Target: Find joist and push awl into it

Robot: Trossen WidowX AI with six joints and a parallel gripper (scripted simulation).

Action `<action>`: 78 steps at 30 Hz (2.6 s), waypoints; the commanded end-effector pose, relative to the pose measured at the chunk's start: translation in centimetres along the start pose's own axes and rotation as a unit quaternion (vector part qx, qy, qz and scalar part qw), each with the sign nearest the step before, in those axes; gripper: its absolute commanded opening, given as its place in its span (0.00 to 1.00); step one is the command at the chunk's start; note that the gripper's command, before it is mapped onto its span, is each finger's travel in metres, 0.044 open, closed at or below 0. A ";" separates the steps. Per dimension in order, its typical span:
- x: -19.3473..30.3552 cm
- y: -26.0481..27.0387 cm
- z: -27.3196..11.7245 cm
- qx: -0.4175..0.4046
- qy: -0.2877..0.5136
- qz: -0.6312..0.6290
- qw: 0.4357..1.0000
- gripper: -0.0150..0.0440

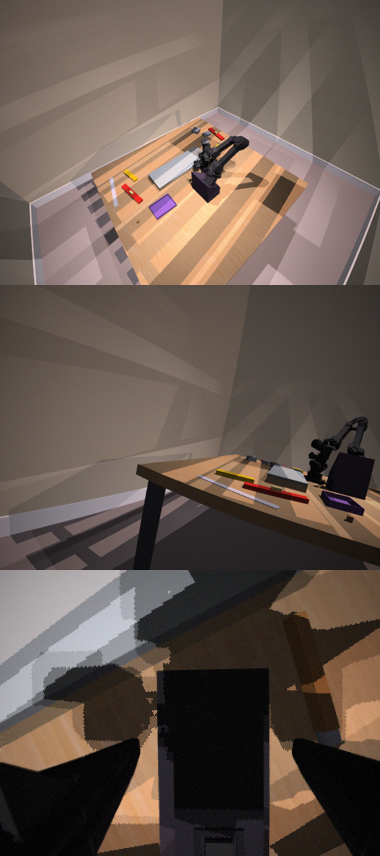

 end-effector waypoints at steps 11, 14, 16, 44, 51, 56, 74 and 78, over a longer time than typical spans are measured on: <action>0.5 0.2 0.5 -0.002 0.002 -0.004 1.000 0.77; 0.5 0.2 0.5 -0.002 0.002 -0.004 1.000 0.73; 0.5 0.2 0.5 -0.002 0.002 -0.004 1.000 0.71; -1.0 0.6 -2.0 -0.014 0.009 0.000 1.000 0.25; -1.8 0.5 -4.6 -0.015 0.011 0.000 1.000 0.25; -2.2 0.2 -6.6 -0.012 0.010 -0.001 1.000 0.25; -4.2 -1.0 -9.4 -0.012 0.004 -0.027 1.000 0.25; -6.0 -1.4 -9.4 -0.019 0.004 -0.049 0.999 0.25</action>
Point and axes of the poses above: the point midway between the two fingers, 35 mm back from their tips, its own z axis out along the fingers, its own y axis across the jaws, x = y × z, the point moved 6 cm from there along -z, back along the fingers, and after that the axes turned 15 degrees about -z, right-handed, at the moved point
